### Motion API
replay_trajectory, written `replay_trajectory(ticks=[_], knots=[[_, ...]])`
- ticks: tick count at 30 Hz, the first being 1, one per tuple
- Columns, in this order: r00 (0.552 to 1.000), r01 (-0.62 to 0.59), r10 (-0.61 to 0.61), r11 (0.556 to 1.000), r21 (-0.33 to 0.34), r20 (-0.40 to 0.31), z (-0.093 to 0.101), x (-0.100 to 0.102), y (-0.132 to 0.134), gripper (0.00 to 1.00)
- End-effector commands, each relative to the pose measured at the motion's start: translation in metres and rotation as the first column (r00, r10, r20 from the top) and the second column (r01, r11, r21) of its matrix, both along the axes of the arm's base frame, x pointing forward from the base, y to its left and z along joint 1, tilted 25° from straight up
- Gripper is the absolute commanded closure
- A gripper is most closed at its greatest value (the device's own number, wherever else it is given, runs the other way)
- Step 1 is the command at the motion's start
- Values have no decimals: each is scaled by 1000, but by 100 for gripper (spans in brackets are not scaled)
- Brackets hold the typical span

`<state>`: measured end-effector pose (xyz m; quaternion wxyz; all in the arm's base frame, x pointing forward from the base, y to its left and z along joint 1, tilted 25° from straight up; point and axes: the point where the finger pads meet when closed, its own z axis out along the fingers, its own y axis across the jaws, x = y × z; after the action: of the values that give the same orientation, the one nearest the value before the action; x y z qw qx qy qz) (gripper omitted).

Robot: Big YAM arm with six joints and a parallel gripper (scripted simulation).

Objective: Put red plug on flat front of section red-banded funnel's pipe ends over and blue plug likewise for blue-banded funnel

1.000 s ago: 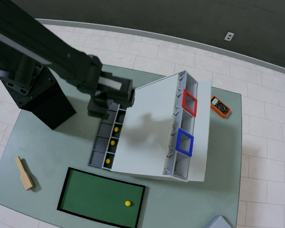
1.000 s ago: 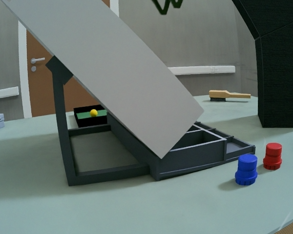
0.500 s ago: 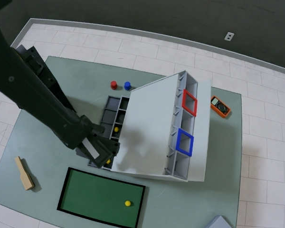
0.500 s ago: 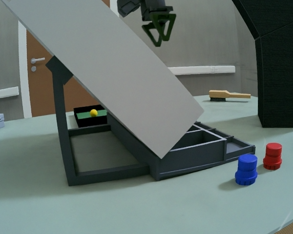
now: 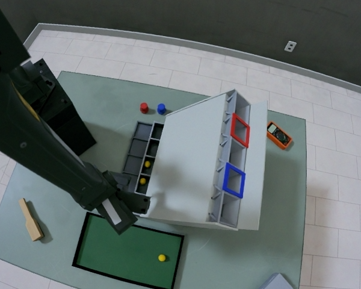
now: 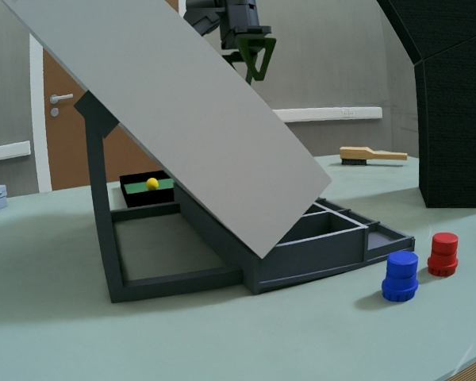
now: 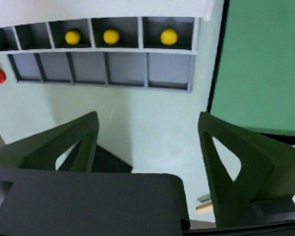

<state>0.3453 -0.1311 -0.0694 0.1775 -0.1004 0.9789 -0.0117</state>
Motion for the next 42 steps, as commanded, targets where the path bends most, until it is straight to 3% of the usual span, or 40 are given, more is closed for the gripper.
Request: replay_trajectory(ticks=[1, 15, 17, 32, 42], knots=[[1000, -23, 23, 1000, -3, -4, 1, 9, -9, 20], [1000, -1, 1, 1000, -1, 9, 39, 119, -80, 20], [1000, -1, 1, 1000, -1, 9, 39, 119, -80, 20], [999, -2, 2, 1000, -15, 39, 60, 190, -130, 20], [999, -1, 2, 1000, -16, 42, 60, 191, -130, 20]])
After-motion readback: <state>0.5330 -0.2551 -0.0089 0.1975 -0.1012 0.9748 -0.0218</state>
